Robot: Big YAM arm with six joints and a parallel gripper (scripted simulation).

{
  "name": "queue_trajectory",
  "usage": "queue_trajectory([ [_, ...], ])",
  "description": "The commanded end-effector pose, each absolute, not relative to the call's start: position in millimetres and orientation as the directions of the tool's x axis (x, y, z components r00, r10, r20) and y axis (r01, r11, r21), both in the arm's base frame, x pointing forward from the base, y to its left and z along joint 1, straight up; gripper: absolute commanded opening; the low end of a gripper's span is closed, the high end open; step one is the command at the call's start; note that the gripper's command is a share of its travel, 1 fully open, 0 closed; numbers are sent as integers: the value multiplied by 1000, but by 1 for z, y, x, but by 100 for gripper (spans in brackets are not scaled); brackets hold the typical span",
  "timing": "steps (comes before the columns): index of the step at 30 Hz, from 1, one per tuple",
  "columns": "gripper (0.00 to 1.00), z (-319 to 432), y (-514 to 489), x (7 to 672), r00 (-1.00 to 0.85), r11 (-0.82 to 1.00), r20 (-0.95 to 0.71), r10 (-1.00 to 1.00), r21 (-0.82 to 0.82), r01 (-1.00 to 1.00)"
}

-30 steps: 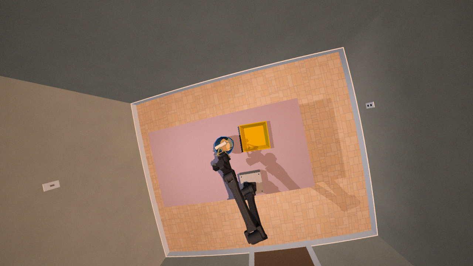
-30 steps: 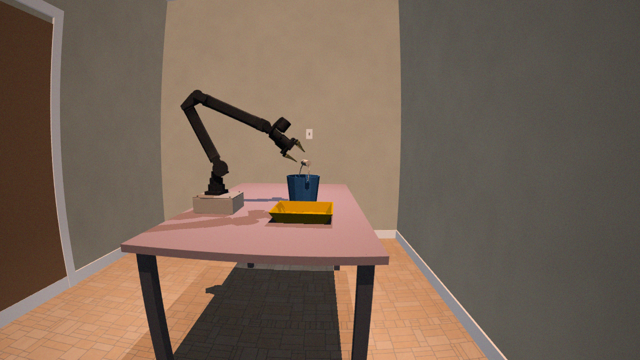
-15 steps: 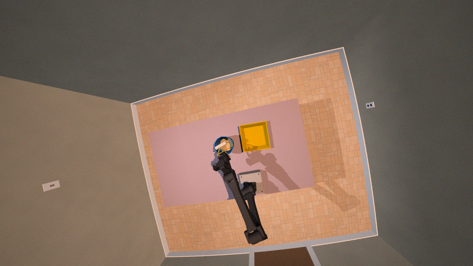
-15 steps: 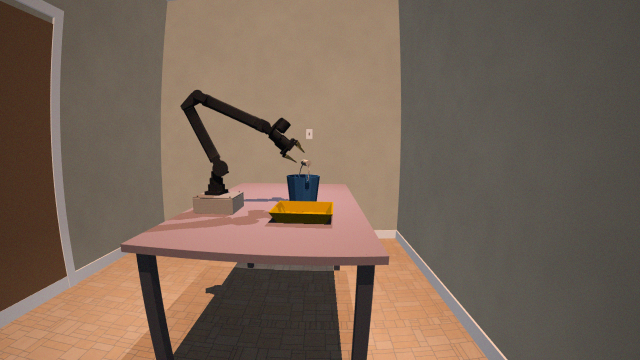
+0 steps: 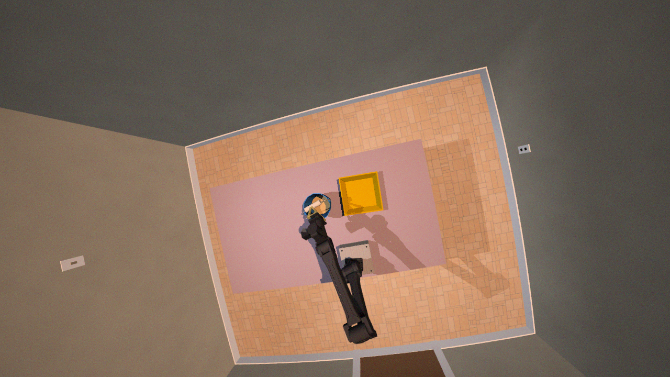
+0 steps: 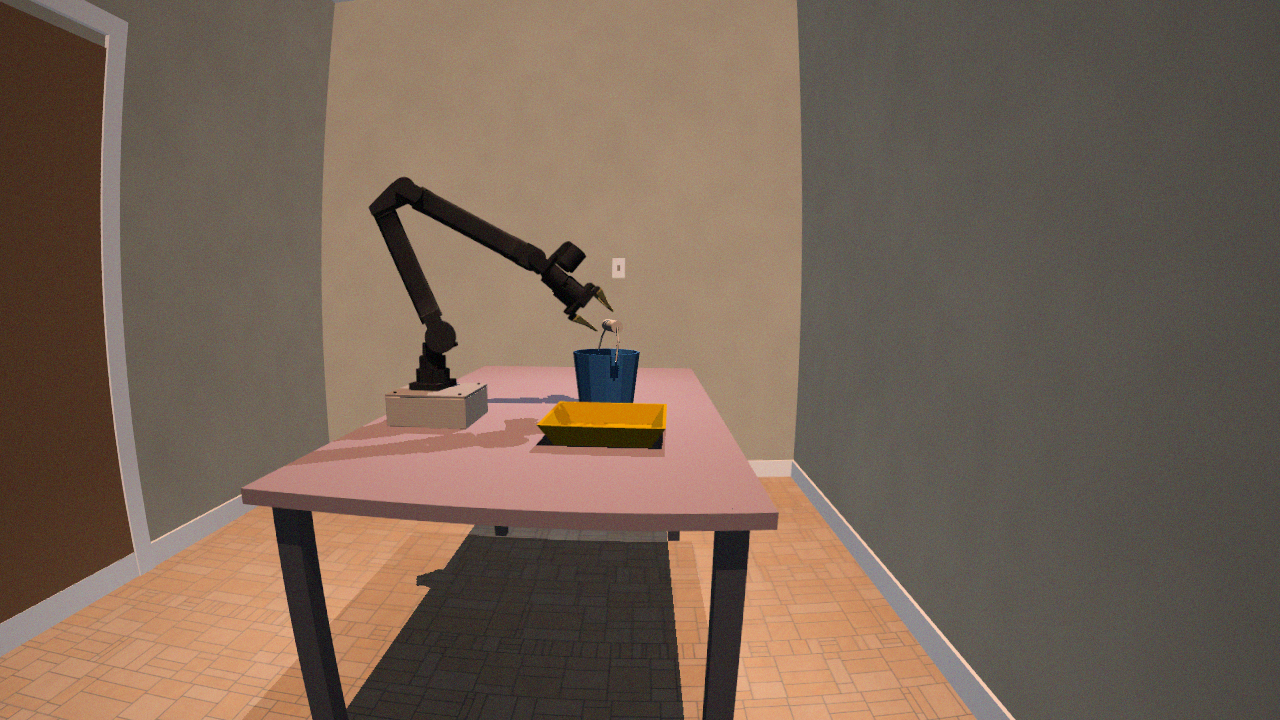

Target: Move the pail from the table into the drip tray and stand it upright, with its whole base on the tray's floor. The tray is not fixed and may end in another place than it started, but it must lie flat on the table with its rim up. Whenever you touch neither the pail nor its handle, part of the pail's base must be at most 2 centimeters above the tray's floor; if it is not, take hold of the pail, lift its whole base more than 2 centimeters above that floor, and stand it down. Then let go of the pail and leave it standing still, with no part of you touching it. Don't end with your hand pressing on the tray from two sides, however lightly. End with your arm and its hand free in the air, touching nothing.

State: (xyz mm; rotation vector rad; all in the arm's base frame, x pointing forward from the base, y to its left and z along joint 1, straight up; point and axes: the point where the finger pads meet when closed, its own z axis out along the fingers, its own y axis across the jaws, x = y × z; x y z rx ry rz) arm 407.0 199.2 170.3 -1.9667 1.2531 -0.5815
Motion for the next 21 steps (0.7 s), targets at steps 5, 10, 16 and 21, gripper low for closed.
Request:
queue_trajectory([
  [5,70,172,201,425,417,-248,-10,-909,-792,-558],
  [10,70,192,211,445,418,-232,-10,-908,-820,-523],
  [16,70,187,213,449,419,-233,-10,-908,-820,-523],
  [21,70,183,216,455,418,-233,-9,-908,-819,-524],
])
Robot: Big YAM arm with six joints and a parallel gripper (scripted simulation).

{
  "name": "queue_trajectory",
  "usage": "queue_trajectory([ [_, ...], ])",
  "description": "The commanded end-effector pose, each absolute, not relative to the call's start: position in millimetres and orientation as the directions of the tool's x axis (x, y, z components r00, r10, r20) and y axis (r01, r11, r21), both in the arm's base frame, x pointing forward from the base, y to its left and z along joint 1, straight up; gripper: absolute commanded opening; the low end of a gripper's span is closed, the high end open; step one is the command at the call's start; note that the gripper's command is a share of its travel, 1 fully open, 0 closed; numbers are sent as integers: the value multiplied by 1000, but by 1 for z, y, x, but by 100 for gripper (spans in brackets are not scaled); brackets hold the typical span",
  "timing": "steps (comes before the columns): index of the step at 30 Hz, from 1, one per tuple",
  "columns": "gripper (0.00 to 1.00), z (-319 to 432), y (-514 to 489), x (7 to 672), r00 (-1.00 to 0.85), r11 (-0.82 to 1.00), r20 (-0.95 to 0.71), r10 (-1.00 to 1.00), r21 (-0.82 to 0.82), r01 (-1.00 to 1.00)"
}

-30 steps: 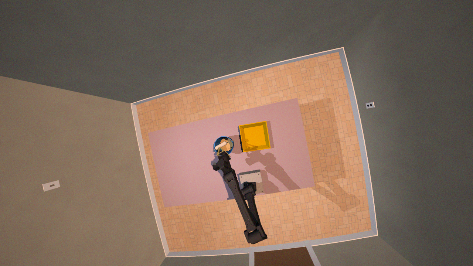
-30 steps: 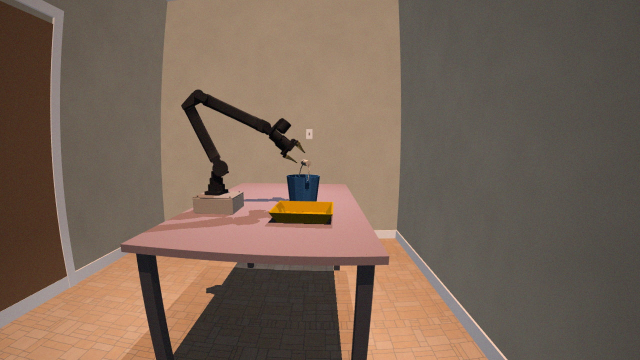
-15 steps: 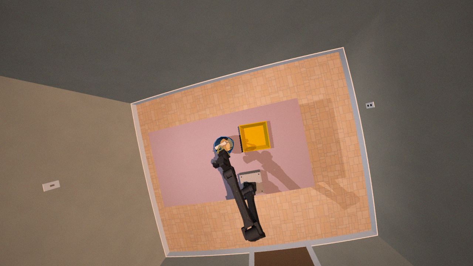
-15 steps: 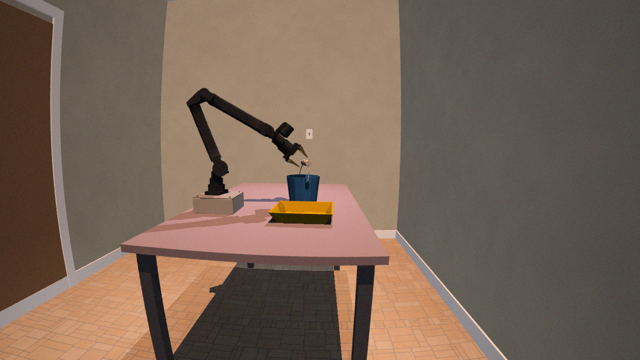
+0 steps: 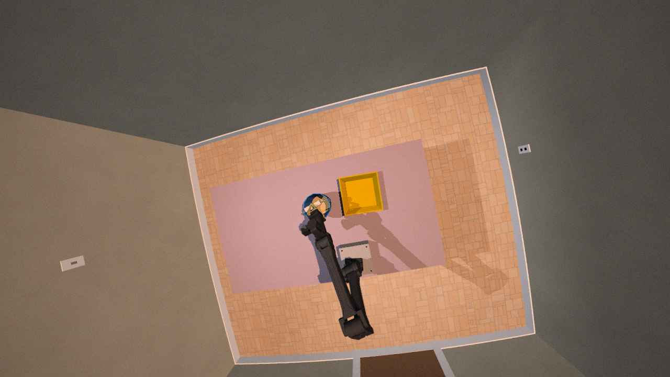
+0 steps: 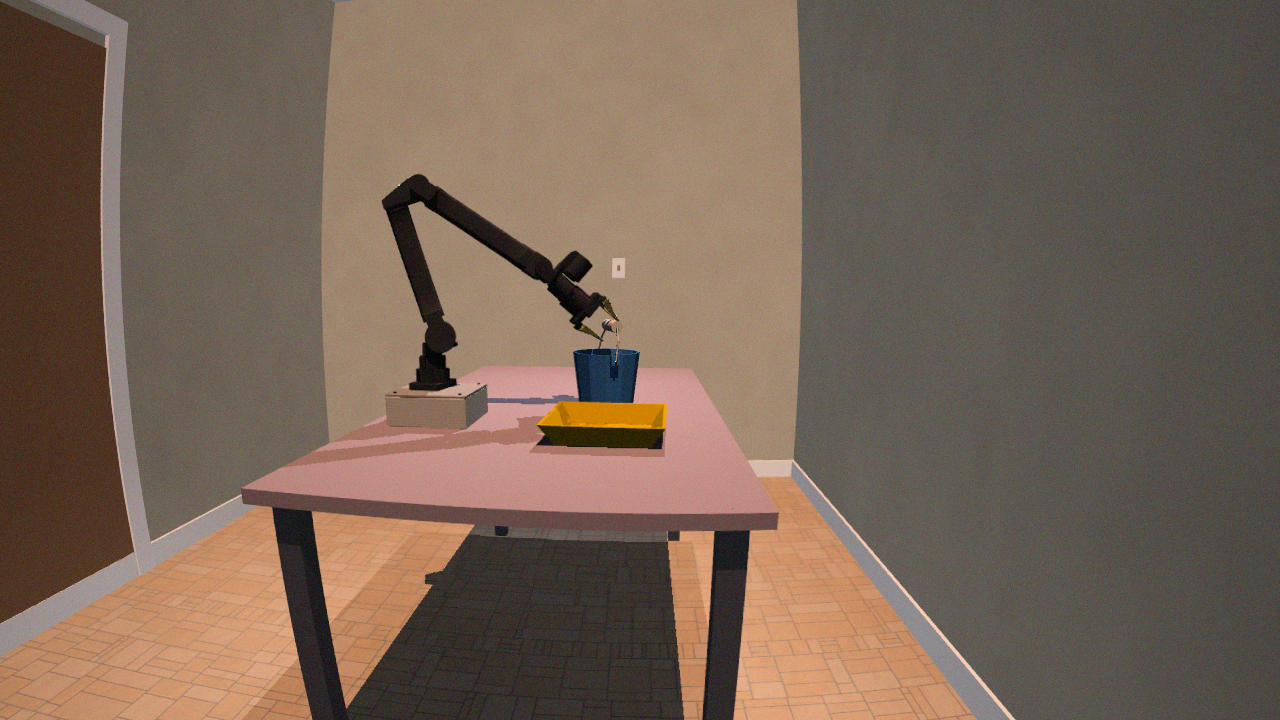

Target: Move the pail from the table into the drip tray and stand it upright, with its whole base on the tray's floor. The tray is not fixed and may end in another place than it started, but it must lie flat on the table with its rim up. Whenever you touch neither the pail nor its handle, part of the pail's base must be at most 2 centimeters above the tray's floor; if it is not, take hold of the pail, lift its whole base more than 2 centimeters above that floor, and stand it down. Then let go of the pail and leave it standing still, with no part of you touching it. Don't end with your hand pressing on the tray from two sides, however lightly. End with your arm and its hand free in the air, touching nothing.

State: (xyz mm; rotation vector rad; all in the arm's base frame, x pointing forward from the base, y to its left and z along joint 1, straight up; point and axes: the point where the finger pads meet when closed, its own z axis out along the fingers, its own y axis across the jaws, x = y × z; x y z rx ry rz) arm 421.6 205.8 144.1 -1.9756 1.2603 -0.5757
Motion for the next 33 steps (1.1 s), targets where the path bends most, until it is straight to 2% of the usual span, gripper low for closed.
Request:
queue_trajectory([
  [1,70,183,216,456,419,-233,-9,-908,-819,-524],
  [33,70,187,217,457,418,-244,-9,-908,-801,-546],
])
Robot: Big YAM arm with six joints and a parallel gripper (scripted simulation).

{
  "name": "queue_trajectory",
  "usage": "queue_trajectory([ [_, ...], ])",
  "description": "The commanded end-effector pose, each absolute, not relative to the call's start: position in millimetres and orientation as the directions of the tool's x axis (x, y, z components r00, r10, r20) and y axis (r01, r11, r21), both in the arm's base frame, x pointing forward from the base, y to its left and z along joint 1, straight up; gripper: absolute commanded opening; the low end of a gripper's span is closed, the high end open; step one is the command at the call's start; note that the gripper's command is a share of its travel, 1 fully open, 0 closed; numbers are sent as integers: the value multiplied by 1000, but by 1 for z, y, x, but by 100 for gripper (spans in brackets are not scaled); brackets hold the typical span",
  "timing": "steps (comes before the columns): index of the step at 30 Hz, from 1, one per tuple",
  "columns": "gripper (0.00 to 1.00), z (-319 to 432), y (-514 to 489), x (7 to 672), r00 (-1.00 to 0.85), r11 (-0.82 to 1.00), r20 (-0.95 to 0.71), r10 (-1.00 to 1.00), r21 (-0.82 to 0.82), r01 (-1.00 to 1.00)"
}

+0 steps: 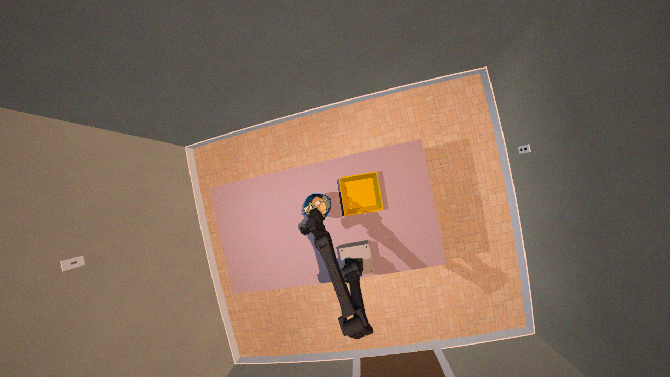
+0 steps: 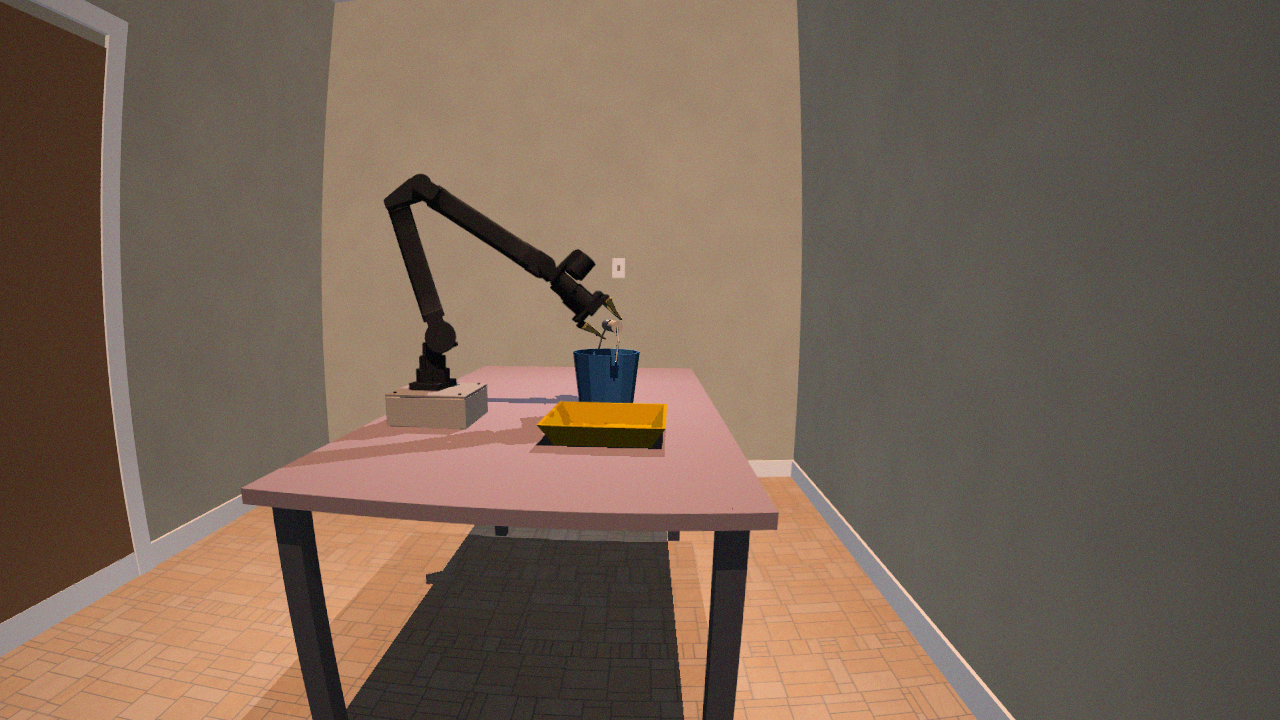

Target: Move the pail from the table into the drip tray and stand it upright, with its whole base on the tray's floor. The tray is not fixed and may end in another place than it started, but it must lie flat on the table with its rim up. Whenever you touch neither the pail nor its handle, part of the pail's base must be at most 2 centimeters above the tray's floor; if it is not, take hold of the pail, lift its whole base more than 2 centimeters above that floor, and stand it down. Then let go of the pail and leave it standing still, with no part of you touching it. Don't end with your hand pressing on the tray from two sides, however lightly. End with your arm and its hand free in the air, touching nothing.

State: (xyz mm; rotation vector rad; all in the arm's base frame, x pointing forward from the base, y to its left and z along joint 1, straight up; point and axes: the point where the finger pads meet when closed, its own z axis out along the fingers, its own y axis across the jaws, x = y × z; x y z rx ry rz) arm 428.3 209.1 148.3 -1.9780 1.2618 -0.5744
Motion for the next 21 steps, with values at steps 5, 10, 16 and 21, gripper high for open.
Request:
queue_trajectory([
  [5,70,188,217,458,418,-244,-9,-908,-801,-546],
  [10,70,188,217,458,418,-244,-9,-908,-801,-546],
  [16,70,189,217,458,418,-244,-9,-908,-801,-546],
  [21,70,189,217,459,418,-244,-9,-908,-801,-546],
])
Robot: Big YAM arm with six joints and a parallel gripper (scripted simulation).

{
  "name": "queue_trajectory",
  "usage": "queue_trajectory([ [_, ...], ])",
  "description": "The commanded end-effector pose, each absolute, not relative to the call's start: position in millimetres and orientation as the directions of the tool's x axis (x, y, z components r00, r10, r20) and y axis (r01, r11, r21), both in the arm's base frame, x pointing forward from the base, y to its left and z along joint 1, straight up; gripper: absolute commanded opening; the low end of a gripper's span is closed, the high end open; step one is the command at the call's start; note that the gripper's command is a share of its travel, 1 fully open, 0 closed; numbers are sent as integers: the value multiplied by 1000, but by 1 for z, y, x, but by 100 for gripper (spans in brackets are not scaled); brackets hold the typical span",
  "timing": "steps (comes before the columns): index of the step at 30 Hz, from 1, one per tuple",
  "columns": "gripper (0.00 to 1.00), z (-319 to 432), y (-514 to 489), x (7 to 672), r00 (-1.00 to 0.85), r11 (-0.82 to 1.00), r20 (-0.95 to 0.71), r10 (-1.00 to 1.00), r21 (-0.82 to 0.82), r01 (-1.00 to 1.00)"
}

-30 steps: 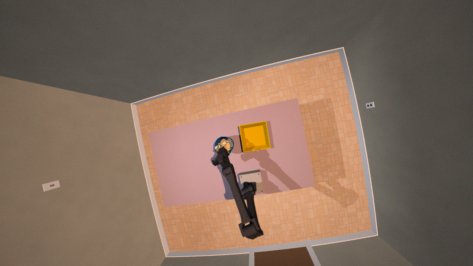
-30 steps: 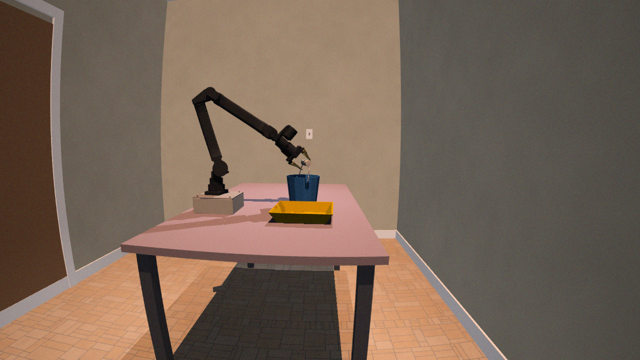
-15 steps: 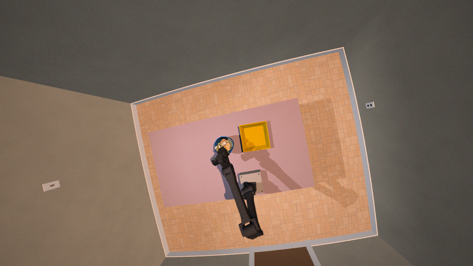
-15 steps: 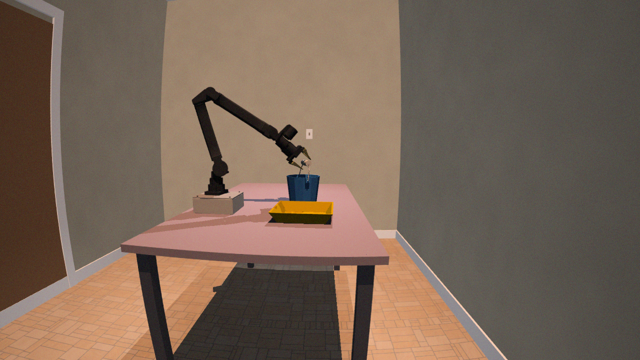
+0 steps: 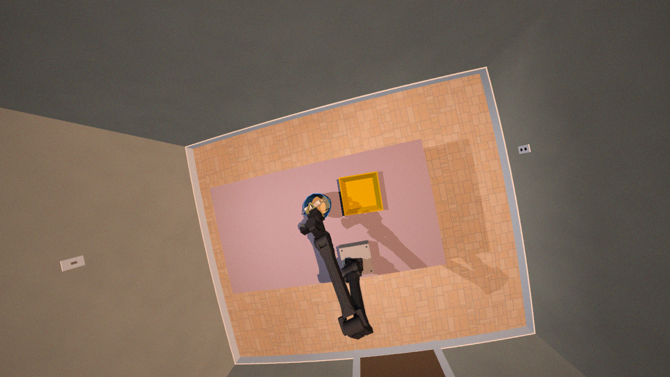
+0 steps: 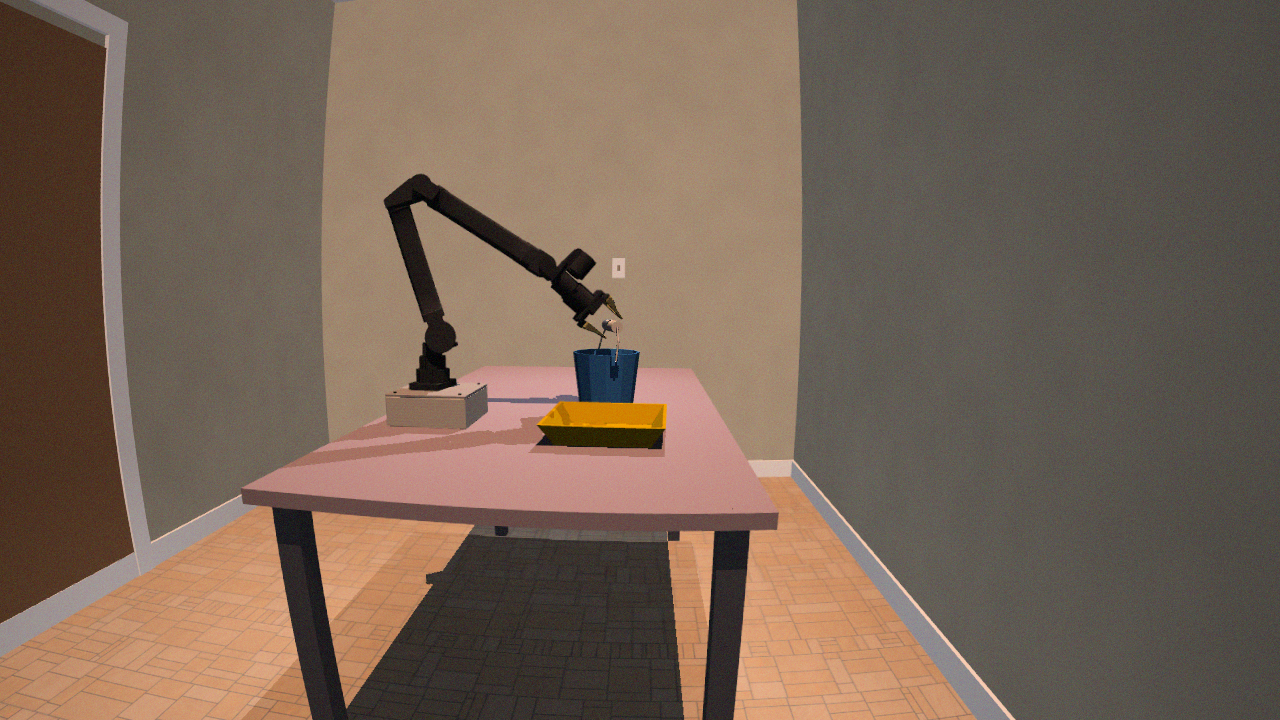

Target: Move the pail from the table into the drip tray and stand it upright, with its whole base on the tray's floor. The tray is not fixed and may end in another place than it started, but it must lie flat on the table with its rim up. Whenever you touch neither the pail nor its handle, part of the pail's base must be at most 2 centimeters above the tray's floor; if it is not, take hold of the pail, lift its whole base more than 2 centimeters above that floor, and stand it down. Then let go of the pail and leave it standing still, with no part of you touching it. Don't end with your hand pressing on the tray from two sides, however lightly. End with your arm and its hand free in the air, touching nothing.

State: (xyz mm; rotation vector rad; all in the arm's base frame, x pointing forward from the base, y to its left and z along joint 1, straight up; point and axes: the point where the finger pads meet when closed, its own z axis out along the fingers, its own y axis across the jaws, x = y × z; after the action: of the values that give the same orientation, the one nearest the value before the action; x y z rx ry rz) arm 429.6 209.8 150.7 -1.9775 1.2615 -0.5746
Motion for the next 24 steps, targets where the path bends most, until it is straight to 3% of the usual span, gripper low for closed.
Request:
queue_trajectory([
  [1,70,189,217,459,418,-244,-9,-908,-801,-546],
  [19,70,190,217,459,418,-244,-9,-908,-802,-546],
  [20,38,190,217,459,418,-244,-9,-908,-802,-546],
  [24,38,190,217,459,418,-244,-9,-908,-802,-546],
])
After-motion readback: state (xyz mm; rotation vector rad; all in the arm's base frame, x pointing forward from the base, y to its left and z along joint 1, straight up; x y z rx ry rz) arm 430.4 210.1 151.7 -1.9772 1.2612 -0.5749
